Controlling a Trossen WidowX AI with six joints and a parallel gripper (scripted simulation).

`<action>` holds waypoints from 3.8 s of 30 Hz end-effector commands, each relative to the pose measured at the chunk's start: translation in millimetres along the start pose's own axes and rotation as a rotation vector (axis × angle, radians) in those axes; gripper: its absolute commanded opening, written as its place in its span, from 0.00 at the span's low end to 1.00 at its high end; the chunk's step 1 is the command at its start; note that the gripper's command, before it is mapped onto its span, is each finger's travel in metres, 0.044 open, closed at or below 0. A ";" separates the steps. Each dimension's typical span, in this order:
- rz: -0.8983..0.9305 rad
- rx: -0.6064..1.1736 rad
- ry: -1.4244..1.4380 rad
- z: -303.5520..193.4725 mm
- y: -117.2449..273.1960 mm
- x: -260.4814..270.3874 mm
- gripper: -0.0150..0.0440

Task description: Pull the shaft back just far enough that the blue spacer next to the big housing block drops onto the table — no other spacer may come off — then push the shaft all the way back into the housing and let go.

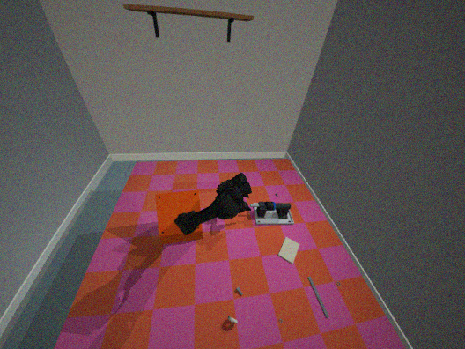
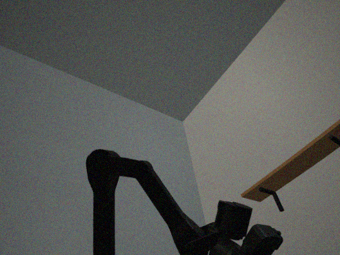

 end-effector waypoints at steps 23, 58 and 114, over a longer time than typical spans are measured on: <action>-0.006 -0.002 -0.005 8.2 -8.5 1.2 1.00; -0.006 0.000 -0.005 8.9 -35.2 2.3 1.00; -0.009 -0.005 -0.004 8.8 -66.7 1.1 1.00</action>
Point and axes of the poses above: the point midway between the two fingers, 35 mm back from their tips, its own y axis back along the fingers, its own x axis across the jaws, z = x × y, the point moved 5 cm from there along y, back along the fingers, and after that the axes turned 14 degrees about -y, right-handed, at the moved point
